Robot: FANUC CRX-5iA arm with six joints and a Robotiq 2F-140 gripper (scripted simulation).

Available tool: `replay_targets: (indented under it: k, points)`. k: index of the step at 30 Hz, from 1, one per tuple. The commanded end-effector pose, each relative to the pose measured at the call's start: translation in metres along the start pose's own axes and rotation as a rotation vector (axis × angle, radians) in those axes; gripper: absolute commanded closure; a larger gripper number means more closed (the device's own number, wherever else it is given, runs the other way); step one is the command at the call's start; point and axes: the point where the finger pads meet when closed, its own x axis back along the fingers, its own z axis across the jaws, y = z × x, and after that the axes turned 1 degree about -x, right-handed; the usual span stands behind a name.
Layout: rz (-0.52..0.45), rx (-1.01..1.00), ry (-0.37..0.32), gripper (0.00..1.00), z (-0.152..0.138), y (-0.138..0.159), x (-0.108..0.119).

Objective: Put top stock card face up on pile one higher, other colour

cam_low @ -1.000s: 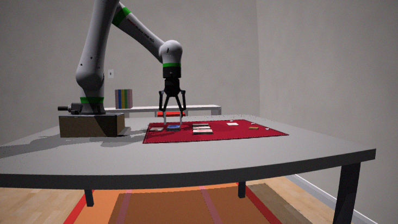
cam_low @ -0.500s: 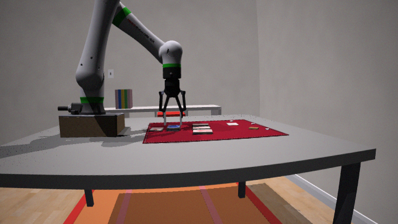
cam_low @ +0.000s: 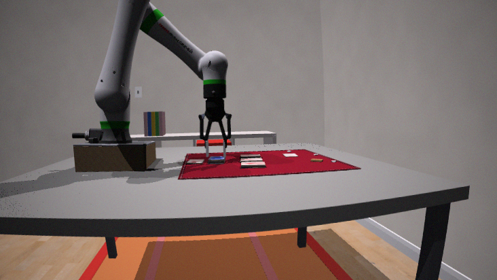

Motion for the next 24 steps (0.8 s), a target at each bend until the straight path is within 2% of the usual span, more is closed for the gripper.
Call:
replay_targets:
  k: [1, 6, 7, 24]
  points:
    - [0.0, 0.0, 0.0, 0.58, -0.0002, 0.0001, 0.0001]
    - [0.0, 0.0, 0.0, 0.58, -0.0002, 0.0001, 0.0001]
    - [0.0, 0.0, 0.0, 0.5, -0.0002, 0.0001, 0.0001]
    - [0.0, 0.0, 0.0, 0.5, -0.0002, 0.0001, 0.0001]
